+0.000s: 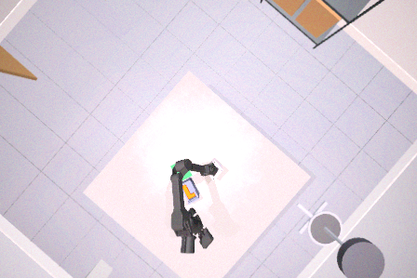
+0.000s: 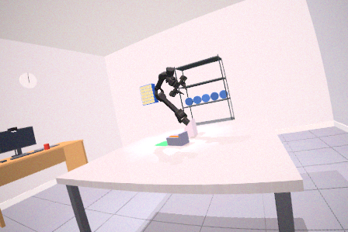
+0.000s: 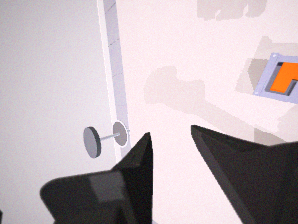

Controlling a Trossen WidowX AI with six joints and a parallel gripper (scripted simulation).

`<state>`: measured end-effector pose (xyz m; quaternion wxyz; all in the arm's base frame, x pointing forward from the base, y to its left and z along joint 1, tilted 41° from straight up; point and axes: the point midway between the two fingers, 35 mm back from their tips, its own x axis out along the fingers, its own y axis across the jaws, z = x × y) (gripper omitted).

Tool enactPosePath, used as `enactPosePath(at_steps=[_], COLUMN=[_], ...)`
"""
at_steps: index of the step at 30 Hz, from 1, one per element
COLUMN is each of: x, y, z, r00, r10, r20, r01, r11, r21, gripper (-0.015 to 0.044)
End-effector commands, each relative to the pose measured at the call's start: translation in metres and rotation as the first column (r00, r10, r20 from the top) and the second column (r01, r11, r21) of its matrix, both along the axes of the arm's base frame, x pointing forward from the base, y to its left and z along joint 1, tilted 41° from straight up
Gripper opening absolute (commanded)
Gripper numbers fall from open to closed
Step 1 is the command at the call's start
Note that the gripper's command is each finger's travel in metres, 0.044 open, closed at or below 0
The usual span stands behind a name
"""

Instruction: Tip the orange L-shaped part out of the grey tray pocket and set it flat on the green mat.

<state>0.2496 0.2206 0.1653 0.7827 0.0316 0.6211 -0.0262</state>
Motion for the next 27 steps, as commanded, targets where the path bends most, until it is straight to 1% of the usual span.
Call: enactPosePath(at_steps=[1, 6, 9, 10, 12, 17, 20, 24, 27], x=[0.028, 0.045, 0.045, 0.044, 0.043, 0.043, 0.043, 0.037, 0.035], y=[-0.051, -0.123, -0.169, -0.178, -0.185, -0.187, -0.199, -0.228, -0.233], z=[-0.046, -0.097, -0.123, -0.128, -0.132, -0.133, -0.149, -0.181, -0.187], r00=[0.983, 0.927, 0.884, 0.876, 0.869, 0.869, 0.869, 0.869, 0.869], r10=[-0.181, -0.374, -0.467, -0.483, -0.495, -0.495, -0.495, -0.495, -0.495], r20=[-0.023, -0.016, -0.002, 0.001, 0.003, 0.003, 0.003, 0.005, 0.006], r01=[0.173, 0.329, 0.380, 0.385, 0.388, 0.388, 0.389, 0.389, 0.389], r11=[0.965, 0.834, 0.721, 0.697, 0.678, 0.678, 0.679, 0.677, 0.676], r21=[-0.199, -0.443, -0.580, -0.605, -0.624, -0.624, -0.623, -0.625, -0.626], gripper=[0.0180, 0.0180, 0.0180, 0.0180, 0.0180, 0.0180, 0.0180, 0.0180, 0.0180])
